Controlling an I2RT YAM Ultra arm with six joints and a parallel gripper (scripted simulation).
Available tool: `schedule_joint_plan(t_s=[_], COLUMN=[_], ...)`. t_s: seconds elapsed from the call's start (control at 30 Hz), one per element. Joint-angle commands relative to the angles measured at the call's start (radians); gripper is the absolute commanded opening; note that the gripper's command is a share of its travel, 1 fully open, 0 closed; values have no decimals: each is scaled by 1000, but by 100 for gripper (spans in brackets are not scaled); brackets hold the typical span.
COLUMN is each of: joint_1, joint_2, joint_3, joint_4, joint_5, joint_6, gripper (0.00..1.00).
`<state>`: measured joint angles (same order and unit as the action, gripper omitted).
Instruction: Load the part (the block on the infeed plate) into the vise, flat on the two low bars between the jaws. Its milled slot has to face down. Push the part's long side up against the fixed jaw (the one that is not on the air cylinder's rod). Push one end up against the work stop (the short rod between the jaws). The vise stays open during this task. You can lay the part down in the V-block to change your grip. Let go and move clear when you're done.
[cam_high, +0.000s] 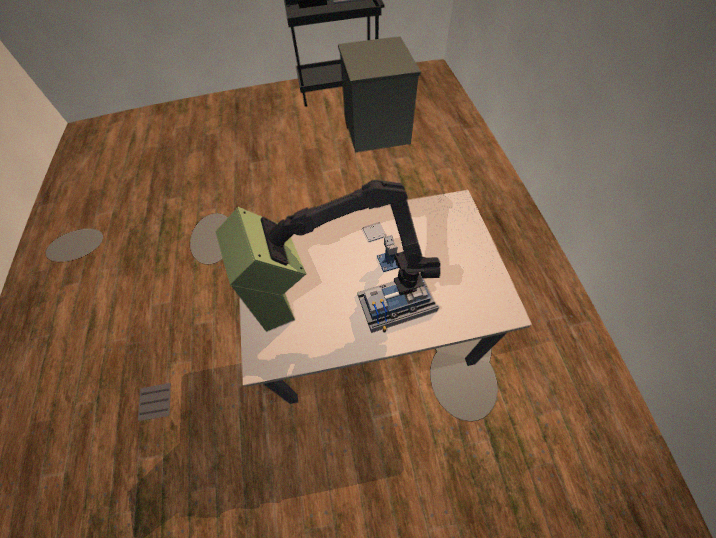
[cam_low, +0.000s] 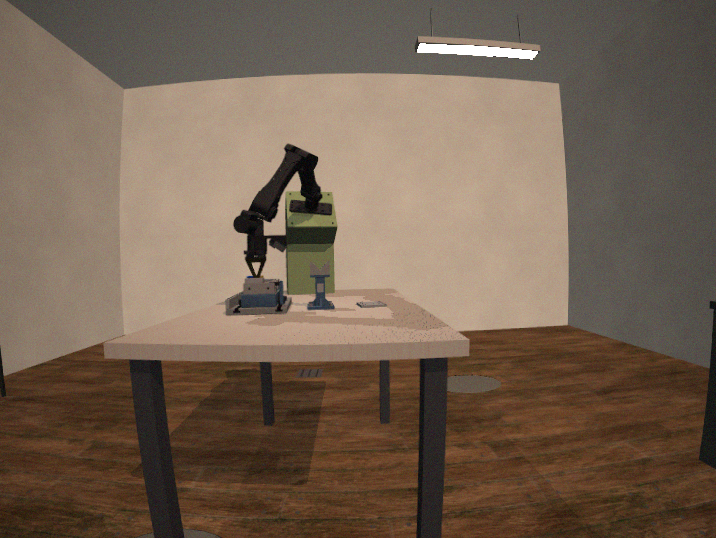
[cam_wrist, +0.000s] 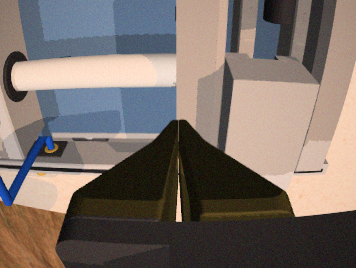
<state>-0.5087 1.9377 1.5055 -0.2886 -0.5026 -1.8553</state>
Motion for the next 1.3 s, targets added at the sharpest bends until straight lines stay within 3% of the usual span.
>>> schedule_joint_plan(t_s=[0.0, 1.27], joint_1=[-8, -4], joint_2=[1, 5], joint_3=[33, 43], joint_4=[9, -16], joint_5=[-4, -2], joint_6=[7, 8], gripper=[0, 0])
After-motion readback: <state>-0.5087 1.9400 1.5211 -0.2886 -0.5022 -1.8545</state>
